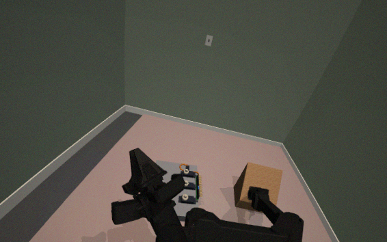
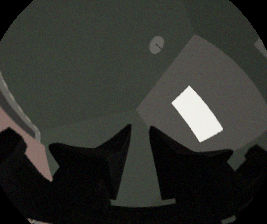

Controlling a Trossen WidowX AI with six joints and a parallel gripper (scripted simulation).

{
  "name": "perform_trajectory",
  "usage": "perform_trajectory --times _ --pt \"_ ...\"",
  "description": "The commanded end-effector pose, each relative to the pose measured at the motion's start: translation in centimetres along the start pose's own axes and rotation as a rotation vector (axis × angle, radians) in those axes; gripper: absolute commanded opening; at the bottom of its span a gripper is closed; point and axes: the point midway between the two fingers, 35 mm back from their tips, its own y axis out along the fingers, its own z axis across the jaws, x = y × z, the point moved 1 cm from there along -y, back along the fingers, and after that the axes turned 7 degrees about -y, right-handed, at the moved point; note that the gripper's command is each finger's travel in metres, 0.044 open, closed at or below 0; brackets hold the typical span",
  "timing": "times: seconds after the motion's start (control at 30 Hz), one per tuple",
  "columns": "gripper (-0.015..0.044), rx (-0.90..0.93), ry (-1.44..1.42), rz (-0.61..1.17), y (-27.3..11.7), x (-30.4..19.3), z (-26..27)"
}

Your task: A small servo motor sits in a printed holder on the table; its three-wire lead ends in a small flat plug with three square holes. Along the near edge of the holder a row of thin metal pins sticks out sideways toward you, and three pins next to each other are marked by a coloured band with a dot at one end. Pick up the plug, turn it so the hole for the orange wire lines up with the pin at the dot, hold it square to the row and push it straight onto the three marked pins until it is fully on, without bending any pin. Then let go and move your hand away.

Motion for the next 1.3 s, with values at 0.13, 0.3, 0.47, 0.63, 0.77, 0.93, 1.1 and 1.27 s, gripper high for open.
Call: perform_trajectory --times 0.13,0.3,0.47,0.63,0.77,0.93,1.1,1.27 --pt "0.0115 0.067 0.104 -0.101 -1.4 -0.4 -0.2" --pt "0.0115 0.118 0.178 -0.163 -2.5 -0.9 -0.3" --pt "0.0115 0.175 0.253 -0.220 -3.6 -1.4 -0.3" --pt "0.0115 0.239 0.328 -0.273 -4.9 -2.0 -0.2" --pt "0.0115 0.296 0.387 -0.310 -6.0 -2.5 0.0" --pt "0.0115 0.372 0.459 -0.352 -7.5 -3.3 0.3" --pt "0.0115 0.452 0.533 -0.387 -9.1 -4.2 0.7" --pt "0.0115 0.538 0.605 -0.415 -10.8 -5.1 1.2"
